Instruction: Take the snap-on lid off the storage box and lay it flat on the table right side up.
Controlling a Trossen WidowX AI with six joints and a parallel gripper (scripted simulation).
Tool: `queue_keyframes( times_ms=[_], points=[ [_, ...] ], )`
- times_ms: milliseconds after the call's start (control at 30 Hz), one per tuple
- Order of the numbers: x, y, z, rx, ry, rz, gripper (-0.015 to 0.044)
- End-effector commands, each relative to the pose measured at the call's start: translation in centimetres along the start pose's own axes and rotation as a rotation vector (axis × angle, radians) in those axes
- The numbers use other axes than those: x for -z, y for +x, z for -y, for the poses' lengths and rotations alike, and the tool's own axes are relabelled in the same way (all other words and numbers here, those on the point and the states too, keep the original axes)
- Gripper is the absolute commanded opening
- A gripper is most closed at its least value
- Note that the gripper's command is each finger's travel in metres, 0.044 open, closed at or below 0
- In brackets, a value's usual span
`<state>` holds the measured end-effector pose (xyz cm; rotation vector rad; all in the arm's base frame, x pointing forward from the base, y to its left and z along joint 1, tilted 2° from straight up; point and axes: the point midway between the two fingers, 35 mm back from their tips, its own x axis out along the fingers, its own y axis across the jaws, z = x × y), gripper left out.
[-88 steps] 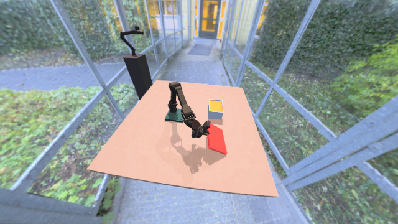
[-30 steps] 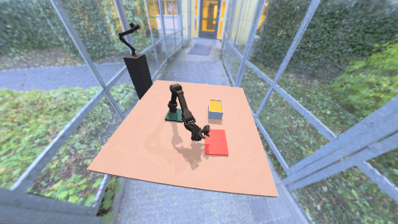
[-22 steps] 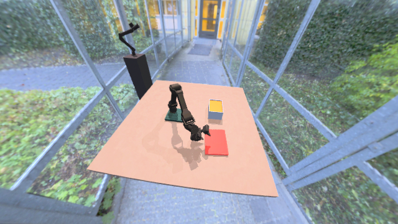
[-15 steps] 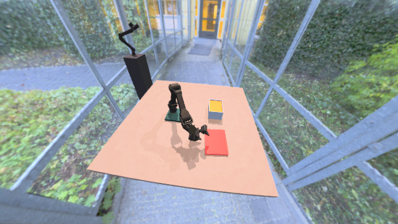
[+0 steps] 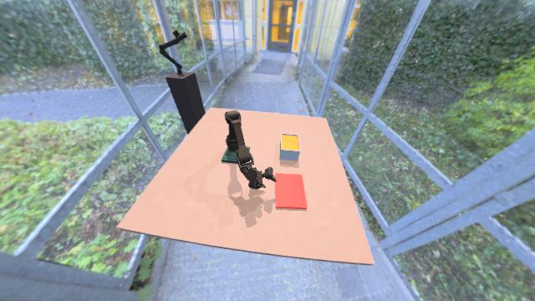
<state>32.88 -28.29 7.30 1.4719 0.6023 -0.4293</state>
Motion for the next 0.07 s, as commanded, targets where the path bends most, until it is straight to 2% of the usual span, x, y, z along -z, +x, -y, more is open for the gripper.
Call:
queue_keyframes(
  times_ms=[0, 33],
  points=[
    [0.27, -0.73, 0.61, -0.001, 0.0, -0.006, 0.044],
    [0.26, -0.88, 0.74, -0.001, 0.0, -0.006, 0.044]
  ],
)
